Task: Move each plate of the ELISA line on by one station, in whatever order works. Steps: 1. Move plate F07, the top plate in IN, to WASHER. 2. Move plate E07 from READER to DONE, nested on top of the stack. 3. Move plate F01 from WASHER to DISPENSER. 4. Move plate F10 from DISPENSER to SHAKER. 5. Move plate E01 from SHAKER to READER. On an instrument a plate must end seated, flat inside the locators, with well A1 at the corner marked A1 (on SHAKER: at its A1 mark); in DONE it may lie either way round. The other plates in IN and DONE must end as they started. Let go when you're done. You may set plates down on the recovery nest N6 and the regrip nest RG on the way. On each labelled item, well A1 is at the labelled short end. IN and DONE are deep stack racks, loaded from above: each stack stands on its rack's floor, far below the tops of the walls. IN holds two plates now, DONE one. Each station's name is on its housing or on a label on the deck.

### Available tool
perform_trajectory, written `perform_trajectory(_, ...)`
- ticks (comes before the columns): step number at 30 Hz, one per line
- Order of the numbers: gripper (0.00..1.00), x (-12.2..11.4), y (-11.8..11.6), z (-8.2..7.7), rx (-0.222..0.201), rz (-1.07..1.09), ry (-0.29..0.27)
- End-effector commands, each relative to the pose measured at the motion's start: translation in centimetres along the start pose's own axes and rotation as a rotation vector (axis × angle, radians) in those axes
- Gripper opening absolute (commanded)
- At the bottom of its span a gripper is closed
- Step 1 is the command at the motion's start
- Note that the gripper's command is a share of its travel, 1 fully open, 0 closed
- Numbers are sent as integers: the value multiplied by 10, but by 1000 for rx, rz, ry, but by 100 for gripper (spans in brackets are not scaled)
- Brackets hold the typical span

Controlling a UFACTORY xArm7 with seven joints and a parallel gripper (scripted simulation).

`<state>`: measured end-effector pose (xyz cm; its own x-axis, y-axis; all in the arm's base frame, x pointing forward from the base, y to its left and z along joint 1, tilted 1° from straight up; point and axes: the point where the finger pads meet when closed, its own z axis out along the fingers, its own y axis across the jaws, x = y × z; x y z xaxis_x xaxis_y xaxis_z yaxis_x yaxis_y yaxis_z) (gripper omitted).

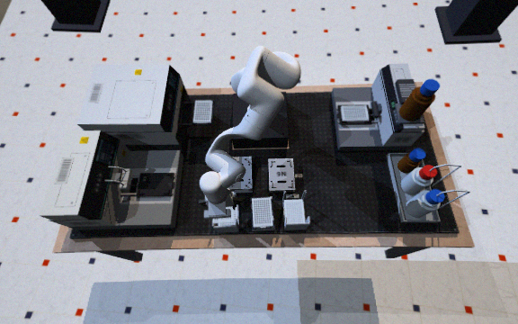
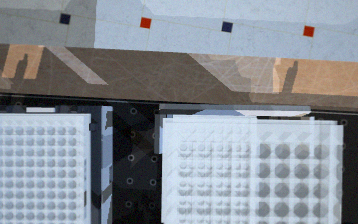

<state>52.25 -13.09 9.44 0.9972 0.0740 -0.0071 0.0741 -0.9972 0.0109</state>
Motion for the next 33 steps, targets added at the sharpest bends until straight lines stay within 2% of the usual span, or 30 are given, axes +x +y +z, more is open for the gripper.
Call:
perform_trajectory(1, 0, 2, 1, -7, -2, 0, 5)
perform_trajectory(28, 0, 1, 1, -41, -2, 0, 5)
perform_trajectory(33, 0, 1, 1, -41, -2, 0, 5)
